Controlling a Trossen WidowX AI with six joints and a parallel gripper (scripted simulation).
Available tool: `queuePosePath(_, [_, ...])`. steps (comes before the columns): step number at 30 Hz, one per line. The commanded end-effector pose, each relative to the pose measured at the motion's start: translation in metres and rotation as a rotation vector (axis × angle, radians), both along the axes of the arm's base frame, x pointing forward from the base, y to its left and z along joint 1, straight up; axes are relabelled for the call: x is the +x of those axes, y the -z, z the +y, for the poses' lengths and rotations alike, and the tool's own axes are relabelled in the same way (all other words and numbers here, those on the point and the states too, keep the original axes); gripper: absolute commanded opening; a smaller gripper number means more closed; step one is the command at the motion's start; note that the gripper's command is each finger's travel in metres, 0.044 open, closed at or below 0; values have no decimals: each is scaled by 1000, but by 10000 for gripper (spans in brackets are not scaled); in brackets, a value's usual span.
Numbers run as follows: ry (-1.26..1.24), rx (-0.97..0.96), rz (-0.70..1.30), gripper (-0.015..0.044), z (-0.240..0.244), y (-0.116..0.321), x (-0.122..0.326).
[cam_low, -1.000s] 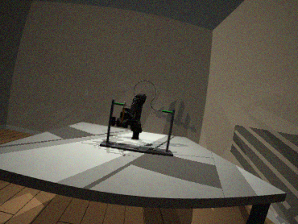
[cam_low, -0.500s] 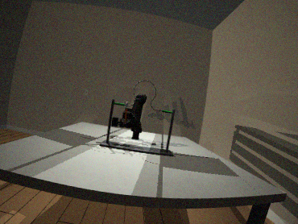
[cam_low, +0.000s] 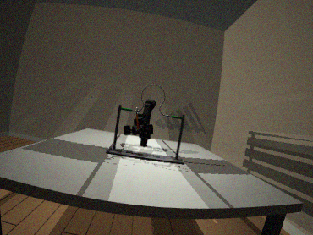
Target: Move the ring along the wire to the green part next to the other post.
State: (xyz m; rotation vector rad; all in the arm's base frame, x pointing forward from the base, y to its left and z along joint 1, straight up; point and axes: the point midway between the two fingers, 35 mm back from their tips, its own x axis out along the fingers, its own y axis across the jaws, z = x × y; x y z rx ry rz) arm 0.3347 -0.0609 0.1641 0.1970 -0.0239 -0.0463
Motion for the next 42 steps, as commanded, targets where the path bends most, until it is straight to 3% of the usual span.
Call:
queuePosePath(1, [0,84,-1,-150,14,-2,0])
queuePosePath(16, [-29,351,42,-150,54,-20,-5])
queuePosePath(42, [-321,936,360,-150,105,-97,-53])
